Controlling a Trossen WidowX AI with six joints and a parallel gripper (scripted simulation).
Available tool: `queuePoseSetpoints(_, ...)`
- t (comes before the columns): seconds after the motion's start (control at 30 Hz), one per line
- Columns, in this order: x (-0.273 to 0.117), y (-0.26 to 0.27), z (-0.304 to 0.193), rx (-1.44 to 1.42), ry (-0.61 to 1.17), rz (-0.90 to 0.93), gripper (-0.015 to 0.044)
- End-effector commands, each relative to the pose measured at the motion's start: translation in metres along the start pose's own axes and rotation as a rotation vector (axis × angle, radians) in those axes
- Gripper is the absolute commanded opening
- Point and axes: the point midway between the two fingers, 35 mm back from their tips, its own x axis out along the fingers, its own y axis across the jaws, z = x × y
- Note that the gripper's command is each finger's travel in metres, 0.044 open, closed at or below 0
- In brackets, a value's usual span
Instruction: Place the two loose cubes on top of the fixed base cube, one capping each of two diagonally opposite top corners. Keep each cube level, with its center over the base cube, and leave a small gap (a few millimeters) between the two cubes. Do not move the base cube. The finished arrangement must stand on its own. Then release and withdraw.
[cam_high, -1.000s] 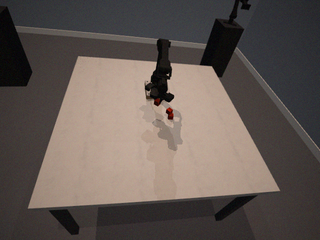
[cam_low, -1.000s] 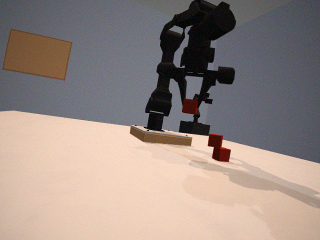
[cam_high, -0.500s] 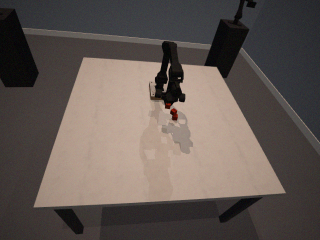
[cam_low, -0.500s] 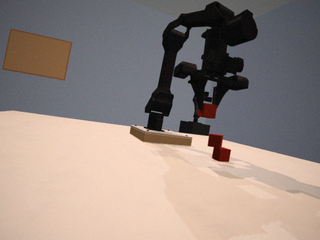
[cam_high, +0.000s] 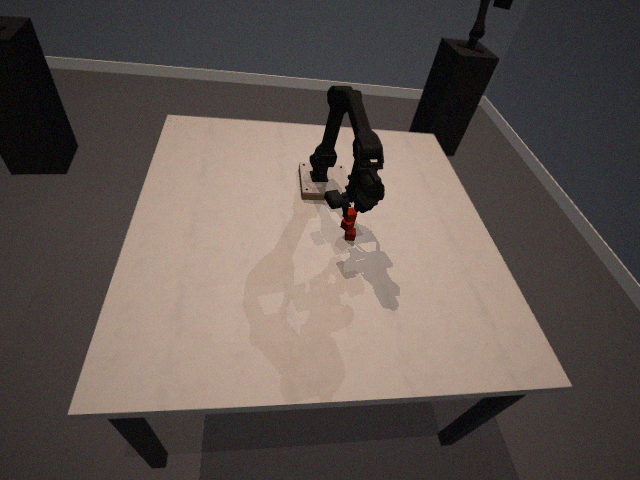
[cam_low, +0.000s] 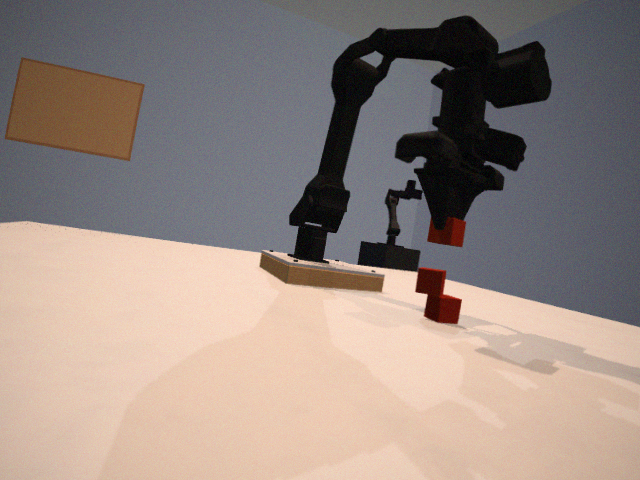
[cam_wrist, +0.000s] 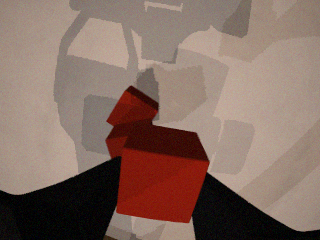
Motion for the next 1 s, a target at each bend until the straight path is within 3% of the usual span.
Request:
queuePoseSetpoints(0.0, 0.002, 0.010, 0.006, -0.127, -0.001, -0.001, 0.0105)
queuePoseSetpoints(0.27, 0.005, 0.032, 0.016, -0.375, -0.002, 0.000, 0.0105)
queuePoseSetpoints(0.97, 0.035, 0.032, 0.014, -0.390, -0.001, 0.000, 0.0105)
